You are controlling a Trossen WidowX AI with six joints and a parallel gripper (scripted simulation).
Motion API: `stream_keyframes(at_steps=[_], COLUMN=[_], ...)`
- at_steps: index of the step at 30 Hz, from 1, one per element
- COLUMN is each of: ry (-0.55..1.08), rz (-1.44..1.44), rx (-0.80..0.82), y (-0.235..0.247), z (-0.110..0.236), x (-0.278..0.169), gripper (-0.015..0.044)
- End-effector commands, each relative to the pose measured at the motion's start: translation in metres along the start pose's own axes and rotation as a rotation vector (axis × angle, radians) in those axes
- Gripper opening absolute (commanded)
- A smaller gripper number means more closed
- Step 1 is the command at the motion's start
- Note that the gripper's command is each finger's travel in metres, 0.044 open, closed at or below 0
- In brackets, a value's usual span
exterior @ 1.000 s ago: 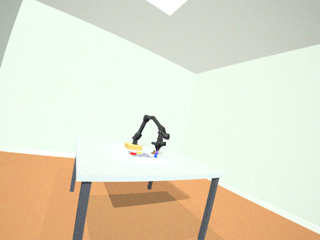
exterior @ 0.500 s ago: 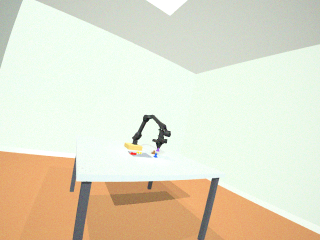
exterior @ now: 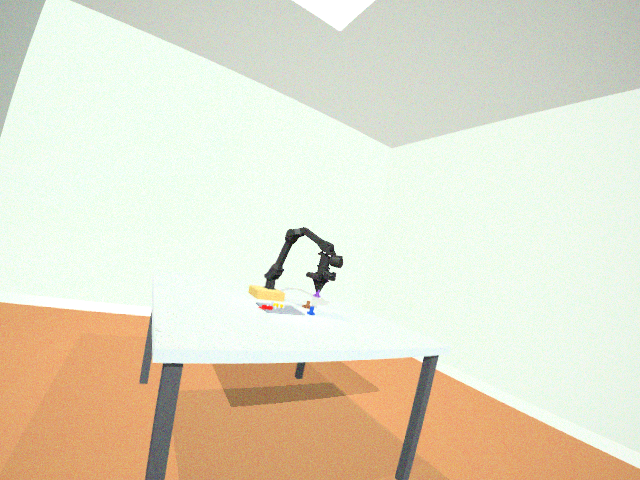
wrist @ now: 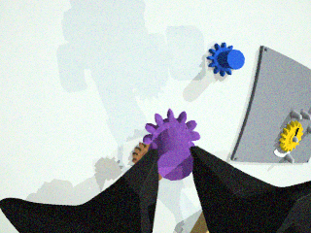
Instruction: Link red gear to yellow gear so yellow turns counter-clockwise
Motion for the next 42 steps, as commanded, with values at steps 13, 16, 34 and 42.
stream_keyframes(at_steps=[13, 16, 34, 42], ry=[-0.017, -0.017, -0.023, -0.028], rz=[0.005, 0.005, -0.011, -0.024], rx=[0.006, 0.005, 0.004, 0.001], y=[-0.002, -0.003, -0.026, -0.045], z=[0.041, 0.048, 0.052, 0.047], x=[-0.002, -0.003, 0.007, 0.015], gripper=[0.0, 0.0, 0.0, 0.0])
Point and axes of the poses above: the point midway between the two fingers, 35 mm back from their tips, its own z axis back along the fingers, its own y axis across the jaws, x = y × z, the point moved 10 cm from there along z, back along the fingers, and after that the axes turned 8 degrees about -z, right-handed, at the moved point
